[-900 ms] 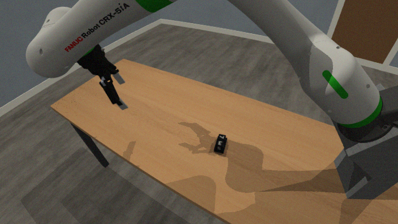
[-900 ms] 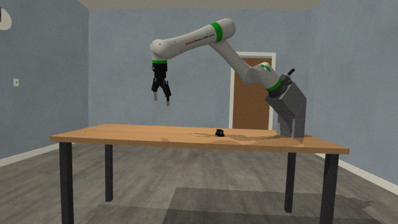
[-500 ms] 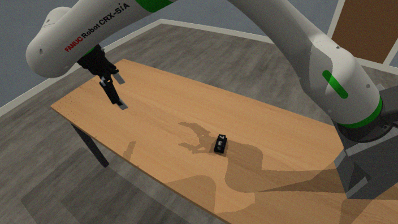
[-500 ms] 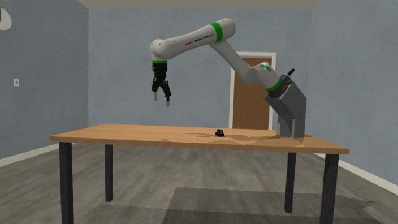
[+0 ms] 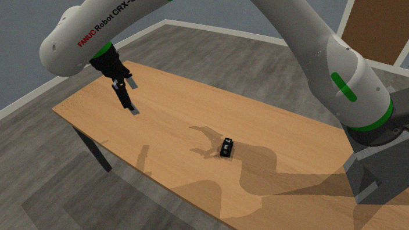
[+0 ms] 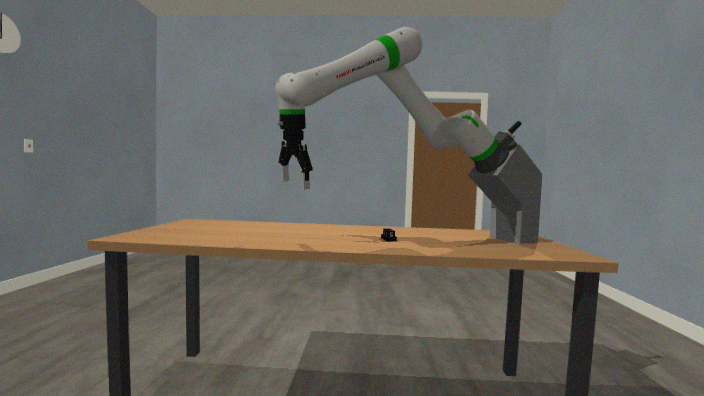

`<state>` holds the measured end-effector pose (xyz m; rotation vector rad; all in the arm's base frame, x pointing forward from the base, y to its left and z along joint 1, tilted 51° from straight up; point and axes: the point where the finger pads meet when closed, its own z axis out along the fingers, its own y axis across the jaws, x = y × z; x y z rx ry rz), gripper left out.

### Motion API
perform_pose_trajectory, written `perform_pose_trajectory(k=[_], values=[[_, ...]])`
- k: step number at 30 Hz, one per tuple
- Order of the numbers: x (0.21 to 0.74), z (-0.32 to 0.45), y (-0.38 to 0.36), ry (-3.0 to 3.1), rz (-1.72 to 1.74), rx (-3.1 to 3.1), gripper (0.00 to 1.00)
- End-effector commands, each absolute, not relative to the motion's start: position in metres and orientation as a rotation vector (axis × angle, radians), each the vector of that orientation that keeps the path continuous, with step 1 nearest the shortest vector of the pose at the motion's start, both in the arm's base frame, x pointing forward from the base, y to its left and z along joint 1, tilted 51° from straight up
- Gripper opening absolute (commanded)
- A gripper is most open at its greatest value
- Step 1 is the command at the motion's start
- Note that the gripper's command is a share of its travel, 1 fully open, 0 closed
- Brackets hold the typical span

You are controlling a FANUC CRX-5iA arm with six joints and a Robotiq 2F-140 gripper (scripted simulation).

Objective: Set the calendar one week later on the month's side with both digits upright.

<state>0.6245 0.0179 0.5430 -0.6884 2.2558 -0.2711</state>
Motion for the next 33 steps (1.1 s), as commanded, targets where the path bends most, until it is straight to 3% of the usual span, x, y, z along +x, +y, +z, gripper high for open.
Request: perform_pose_trajectory(k=[1, 21, 33], values=[[0.601, 0.502, 0.015, 2.251, -0.187, -0.656, 1.0], [0.472, 0.286, -0.001, 2.268, 0.17, -0.349, 1.0], [0.424, 0.202, -0.01, 2.26, 0.269, -0.189, 1.0]])
